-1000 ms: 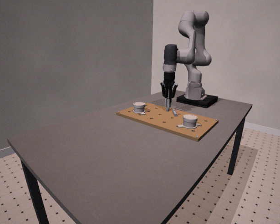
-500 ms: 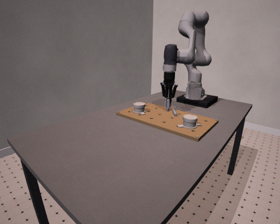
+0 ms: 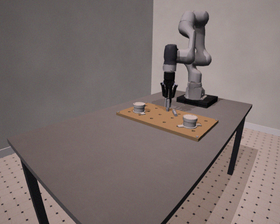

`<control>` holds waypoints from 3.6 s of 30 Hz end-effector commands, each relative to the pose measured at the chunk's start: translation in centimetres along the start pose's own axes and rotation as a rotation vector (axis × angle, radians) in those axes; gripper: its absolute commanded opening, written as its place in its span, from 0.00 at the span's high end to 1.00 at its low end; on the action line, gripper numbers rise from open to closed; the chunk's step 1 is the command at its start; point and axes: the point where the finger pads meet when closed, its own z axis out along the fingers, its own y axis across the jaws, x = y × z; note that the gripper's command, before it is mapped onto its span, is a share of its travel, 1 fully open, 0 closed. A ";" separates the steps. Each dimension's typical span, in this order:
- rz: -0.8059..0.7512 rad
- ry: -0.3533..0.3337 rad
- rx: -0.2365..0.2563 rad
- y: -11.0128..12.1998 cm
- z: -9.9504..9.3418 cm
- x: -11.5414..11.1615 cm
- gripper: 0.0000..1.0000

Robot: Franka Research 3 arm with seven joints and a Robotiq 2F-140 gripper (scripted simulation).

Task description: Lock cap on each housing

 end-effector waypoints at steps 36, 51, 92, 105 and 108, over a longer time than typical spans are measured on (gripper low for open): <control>-0.008 -0.007 0.001 -0.1 0.1 -0.2 0.90; -0.008 -0.007 0.001 -0.1 0.3 -0.2 0.90; -0.008 -0.007 0.001 -0.1 0.9 -0.3 0.90; -0.008 -0.007 0.001 -0.1 1.1 -0.3 0.90; -0.008 -0.007 0.001 -0.1 1.1 -0.3 0.90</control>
